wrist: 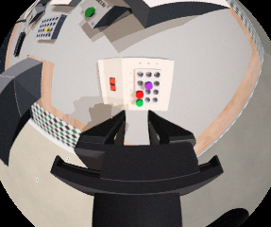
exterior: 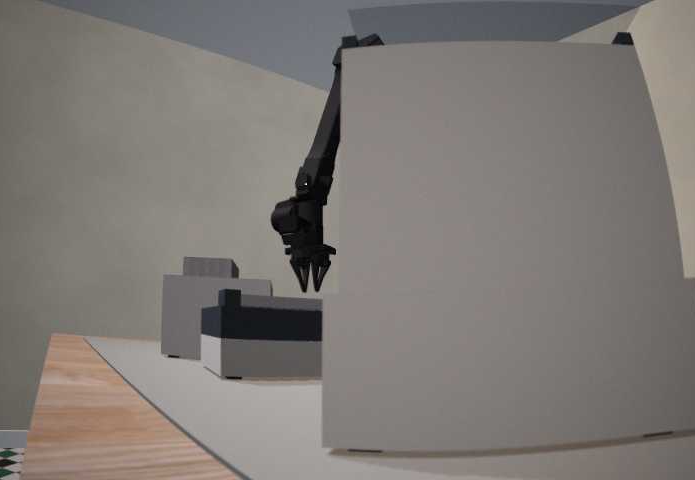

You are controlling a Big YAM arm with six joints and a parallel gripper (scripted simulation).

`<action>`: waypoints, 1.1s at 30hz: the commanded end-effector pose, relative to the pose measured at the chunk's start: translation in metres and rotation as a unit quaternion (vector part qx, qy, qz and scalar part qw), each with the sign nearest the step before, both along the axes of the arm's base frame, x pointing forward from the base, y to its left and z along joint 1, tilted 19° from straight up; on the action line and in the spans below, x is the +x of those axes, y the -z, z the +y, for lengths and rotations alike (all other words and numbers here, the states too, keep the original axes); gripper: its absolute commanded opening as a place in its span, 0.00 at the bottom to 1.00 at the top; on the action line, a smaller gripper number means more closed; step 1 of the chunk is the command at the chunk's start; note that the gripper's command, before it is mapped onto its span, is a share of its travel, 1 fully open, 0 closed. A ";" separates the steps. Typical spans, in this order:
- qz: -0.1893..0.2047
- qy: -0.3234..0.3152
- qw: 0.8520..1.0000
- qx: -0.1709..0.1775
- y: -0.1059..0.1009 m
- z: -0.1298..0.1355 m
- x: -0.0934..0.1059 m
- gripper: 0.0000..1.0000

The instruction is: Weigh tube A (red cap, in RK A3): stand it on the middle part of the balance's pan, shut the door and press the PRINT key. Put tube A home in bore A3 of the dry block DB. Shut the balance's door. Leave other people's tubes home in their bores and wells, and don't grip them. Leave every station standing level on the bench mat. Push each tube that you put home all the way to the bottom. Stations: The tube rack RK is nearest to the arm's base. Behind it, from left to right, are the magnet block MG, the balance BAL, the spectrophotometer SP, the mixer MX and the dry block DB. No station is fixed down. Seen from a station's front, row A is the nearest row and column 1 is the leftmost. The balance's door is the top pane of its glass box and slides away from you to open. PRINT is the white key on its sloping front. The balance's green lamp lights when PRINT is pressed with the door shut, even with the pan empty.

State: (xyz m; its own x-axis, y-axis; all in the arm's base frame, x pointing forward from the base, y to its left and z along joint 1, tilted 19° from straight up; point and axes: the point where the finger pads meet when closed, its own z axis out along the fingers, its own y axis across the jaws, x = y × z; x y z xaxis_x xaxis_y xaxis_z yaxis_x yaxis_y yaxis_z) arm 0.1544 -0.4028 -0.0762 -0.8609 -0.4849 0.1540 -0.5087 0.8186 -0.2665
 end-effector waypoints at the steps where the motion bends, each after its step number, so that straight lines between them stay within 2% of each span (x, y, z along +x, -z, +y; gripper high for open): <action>1: -0.006 -0.003 1.000 -0.012 -0.017 0.001 0.008 0.30; 33: -0.006 -0.003 1.000 -0.012 -0.063 0.019 0.006 0.30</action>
